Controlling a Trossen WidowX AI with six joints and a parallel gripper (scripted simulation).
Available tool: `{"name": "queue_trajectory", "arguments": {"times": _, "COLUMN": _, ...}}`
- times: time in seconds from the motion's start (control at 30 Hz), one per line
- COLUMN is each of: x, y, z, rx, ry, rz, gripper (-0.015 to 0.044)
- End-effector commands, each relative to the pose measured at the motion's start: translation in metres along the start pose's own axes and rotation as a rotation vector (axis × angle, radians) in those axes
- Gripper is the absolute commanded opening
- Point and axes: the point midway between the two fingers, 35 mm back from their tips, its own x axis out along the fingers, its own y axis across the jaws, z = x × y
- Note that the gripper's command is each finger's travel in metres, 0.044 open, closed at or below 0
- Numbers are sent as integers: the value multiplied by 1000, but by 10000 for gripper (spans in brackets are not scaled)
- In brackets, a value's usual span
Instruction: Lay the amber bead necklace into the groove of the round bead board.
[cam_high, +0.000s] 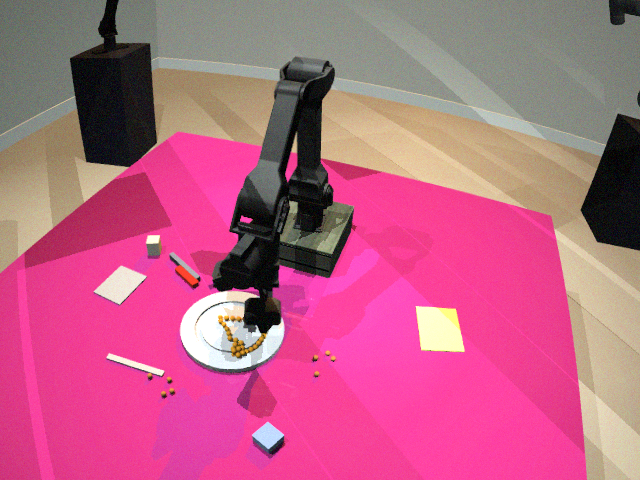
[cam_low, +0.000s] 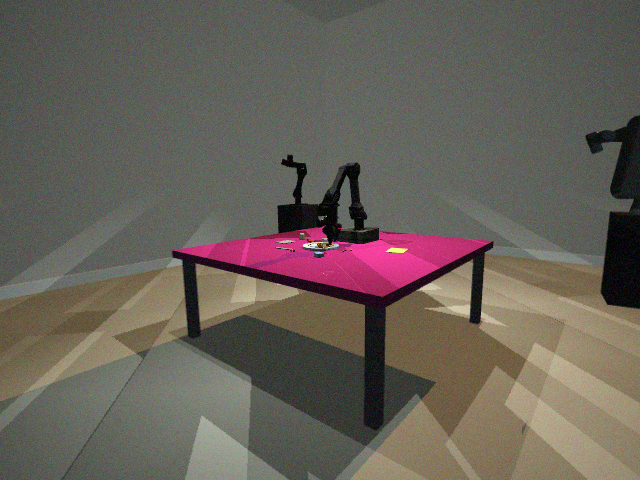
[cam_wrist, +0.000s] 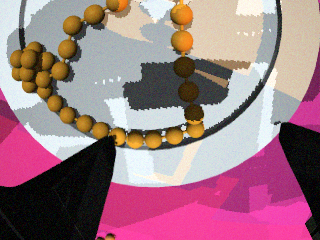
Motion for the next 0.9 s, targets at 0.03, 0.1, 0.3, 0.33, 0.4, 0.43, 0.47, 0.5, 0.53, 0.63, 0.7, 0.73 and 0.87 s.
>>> {"name": "queue_trajectory", "arguments": {"times": 0.03, "x": -4, "y": 1, "z": 2, "rx": -13, "ry": 0, "rz": 0, "gripper": 387}}
{"name": "queue_trajectory", "arguments": {"times": 0.1, "x": -16, "y": 2, "z": 6, "rx": -66, "ry": -1, "rz": 0, "gripper": 335}}
{"name": "queue_trajectory", "arguments": {"times": 0.3, "x": -32, "y": 3, "z": 11, "rx": -138, "ry": -1, "rz": 1, "gripper": 177}}
{"name": "queue_trajectory", "arguments": {"times": 0.33, "x": -32, "y": 3, "z": 11, "rx": -138, "ry": -1, "rz": 1, "gripper": 151}}
{"name": "queue_trajectory", "arguments": {"times": 0.4, "x": -28, "y": 3, "z": 11, "rx": -138, "ry": -1, "rz": 0, "gripper": 120}}
{"name": "queue_trajectory", "arguments": {"times": 0.43, "x": -25, "y": 3, "z": 11, "rx": -138, "ry": -1, "rz": 0, "gripper": 120}}
{"name": "queue_trajectory", "arguments": {"times": 0.47, "x": -21, "y": 3, "z": 11, "rx": -138, "ry": -1, "rz": 0, "gripper": 120}}
{"name": "queue_trajectory", "arguments": {"times": 0.5, "x": -18, "y": 3, "z": 11, "rx": -138, "ry": -1, "rz": 0, "gripper": 120}}
{"name": "queue_trajectory", "arguments": {"times": 0.53, "x": -26, "y": 4, "z": 11, "rx": -128, "ry": -4, "rz": 3, "gripper": 120}}
{"name": "queue_trajectory", "arguments": {"times": 0.63, "x": -24, "y": 4, "z": 11, "rx": -129, "ry": -4, "rz": 3, "gripper": 120}}
{"name": "queue_trajectory", "arguments": {"times": 0.7, "x": -22, "y": 4, "z": 12, "rx": -129, "ry": -3, "rz": 2, "gripper": 120}}
{"name": "queue_trajectory", "arguments": {"times": 0.73, "x": -20, "y": 4, "z": 12, "rx": -130, "ry": -3, "rz": 2, "gripper": 120}}
{"name": "queue_trajectory", "arguments": {"times": 0.87, "x": -14, "y": 4, "z": 12, "rx": -132, "ry": -3, "rz": 2, "gripper": 120}}
